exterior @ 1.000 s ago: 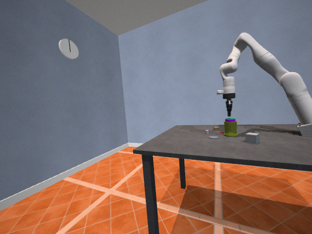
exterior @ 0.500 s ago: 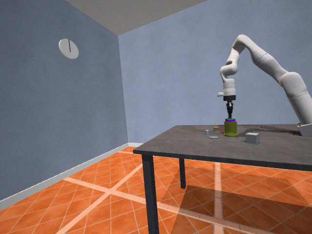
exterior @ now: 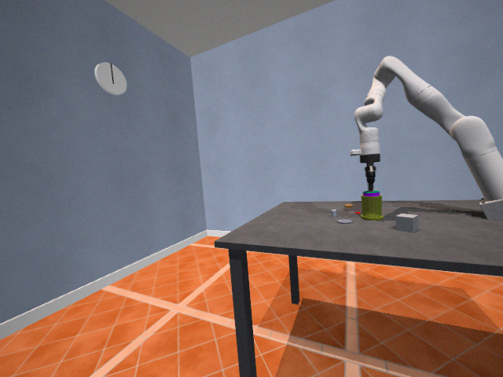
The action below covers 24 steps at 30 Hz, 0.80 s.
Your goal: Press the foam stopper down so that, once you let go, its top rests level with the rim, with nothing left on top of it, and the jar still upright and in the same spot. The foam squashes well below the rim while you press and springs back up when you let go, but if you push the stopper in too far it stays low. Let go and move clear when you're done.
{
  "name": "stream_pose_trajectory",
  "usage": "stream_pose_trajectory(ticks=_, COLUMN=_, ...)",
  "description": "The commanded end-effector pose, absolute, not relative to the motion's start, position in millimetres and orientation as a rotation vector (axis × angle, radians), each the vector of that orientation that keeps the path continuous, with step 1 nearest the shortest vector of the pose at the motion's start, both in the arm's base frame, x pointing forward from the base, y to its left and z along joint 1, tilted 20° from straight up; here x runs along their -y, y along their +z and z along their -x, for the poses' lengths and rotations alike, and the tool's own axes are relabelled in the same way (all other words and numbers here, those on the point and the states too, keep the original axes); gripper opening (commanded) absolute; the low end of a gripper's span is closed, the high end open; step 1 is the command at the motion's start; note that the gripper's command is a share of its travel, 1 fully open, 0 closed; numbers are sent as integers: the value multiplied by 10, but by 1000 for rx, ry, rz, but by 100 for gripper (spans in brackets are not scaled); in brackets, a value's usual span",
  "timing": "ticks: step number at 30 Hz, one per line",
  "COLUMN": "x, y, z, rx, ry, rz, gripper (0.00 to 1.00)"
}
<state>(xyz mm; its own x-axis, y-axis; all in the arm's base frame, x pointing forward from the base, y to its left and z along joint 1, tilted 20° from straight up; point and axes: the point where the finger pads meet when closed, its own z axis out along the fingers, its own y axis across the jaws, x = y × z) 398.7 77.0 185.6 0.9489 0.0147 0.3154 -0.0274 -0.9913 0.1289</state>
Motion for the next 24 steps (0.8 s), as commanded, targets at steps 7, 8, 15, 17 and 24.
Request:
stream_pose_trajectory(ticks=7, x=-770, y=1824, z=-3997, rx=8, ry=482, rz=-2971, gripper=0)
stream_pose_trajectory(ticks=8, x=-769, y=1820, z=-3998, rx=8, ry=482, rz=-2971, gripper=0)
stream_pose_trajectory(ticks=15, x=-766, y=1794, z=-4007, rx=8, ry=482, rz=-2971, gripper=0)
stream_pose_trajectory(ticks=17, x=-764, y=1783, z=-4011, rx=8, ry=482, rz=-2971, gripper=0)
stream_pose_trajectory(ticks=24, x=-758, y=1742, z=-4024, rx=8, ry=482, rz=-2971, gripper=0)
